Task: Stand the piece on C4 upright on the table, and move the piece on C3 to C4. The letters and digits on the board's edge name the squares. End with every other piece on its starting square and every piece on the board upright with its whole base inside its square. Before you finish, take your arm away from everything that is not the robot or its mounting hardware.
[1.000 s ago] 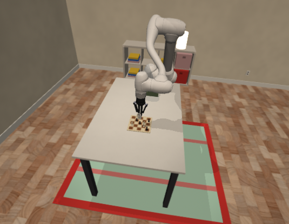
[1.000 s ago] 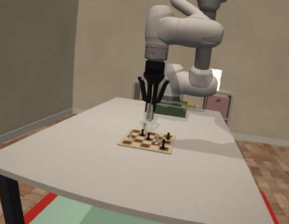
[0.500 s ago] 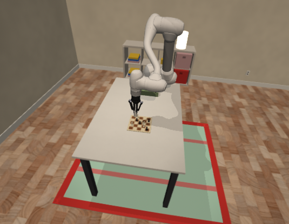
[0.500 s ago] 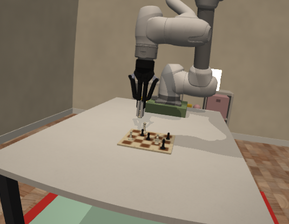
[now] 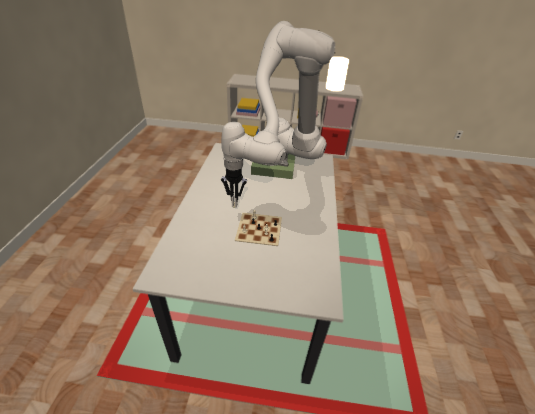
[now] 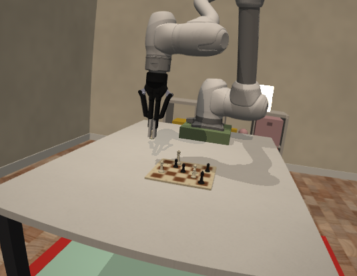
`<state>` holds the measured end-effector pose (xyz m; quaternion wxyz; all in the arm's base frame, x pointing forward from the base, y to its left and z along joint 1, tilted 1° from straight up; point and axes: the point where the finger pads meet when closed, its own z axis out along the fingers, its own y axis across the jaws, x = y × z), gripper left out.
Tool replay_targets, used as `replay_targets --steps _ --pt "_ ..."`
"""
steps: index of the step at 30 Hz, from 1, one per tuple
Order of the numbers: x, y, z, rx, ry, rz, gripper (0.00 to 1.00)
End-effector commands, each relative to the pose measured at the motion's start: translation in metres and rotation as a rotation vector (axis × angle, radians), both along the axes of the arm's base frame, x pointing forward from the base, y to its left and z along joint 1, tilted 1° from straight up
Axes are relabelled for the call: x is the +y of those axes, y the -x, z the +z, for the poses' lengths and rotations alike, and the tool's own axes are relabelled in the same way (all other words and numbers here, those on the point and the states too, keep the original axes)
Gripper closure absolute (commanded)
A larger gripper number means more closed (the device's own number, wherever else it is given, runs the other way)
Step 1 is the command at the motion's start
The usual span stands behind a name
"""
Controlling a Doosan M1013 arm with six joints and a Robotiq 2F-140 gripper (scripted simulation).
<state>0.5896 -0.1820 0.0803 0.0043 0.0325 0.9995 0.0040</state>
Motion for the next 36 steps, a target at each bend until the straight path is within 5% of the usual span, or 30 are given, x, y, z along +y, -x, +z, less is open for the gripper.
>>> replay_targets --steps 1,13,36 --pt "-0.002 0.001 0.0 -0.001 -0.001 0.002 1.0" --pt "-0.002 0.001 -0.008 -0.001 -0.001 0.002 1.0" --pt "-0.001 0.0 -0.091 -0.001 -0.001 0.002 1.0"
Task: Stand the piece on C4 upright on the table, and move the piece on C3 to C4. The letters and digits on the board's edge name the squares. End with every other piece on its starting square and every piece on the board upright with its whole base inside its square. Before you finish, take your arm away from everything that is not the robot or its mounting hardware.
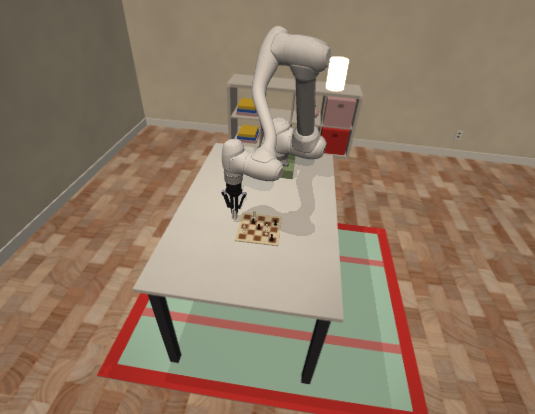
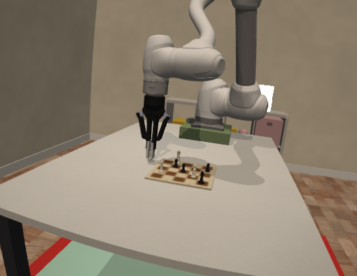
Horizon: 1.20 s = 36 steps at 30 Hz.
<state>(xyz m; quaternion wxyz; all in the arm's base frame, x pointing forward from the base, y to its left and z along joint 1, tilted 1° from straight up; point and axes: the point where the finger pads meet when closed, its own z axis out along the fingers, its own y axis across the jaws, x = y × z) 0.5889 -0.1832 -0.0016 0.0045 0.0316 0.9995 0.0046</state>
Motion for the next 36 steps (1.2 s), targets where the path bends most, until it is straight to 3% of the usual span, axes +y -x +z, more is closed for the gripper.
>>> replay_targets --steps 1,36 --pt "0.0 -0.0004 -0.0108 0.0 0.0 0.0 1.0" --pt "0.0001 -0.0005 -0.0139 0.0 0.0 0.0 1.0"
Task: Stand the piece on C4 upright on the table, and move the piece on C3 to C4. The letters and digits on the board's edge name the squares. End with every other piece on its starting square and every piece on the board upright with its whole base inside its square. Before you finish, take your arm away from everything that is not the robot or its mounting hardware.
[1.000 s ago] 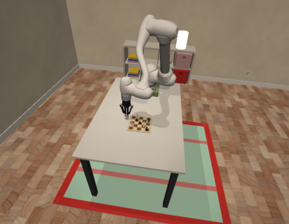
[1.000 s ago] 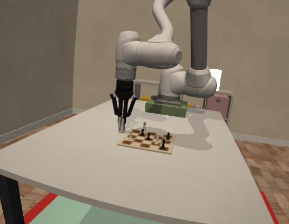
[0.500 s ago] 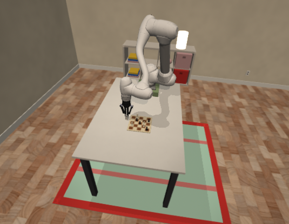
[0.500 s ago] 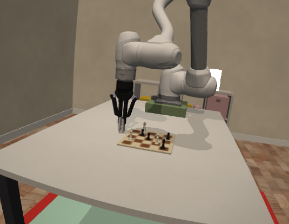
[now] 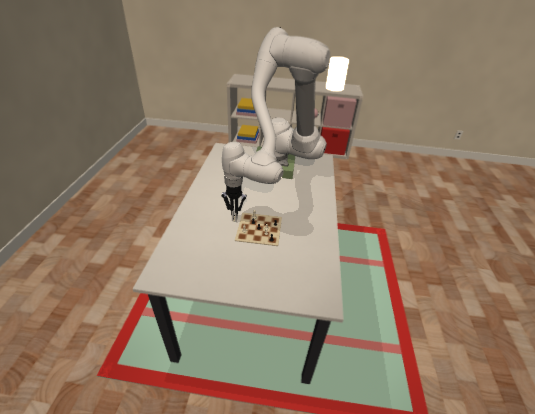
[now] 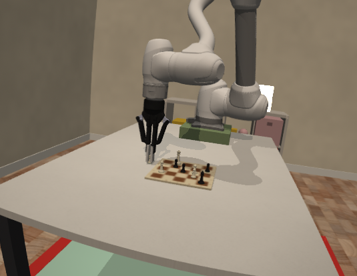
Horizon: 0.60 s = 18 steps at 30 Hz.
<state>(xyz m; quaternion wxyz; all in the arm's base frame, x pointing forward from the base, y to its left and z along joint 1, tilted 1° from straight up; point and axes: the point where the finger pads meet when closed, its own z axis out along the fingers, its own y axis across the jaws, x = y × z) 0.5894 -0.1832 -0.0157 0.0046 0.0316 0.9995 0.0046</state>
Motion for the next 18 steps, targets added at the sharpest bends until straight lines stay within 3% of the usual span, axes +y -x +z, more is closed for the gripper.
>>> replay_targets --steps 1,18 --pt "0.0 0.0 0.0001 0.0 0.0 0.0 1.0" --pt "0.0001 0.0 -0.0015 0.0 0.0 0.0 1.0"
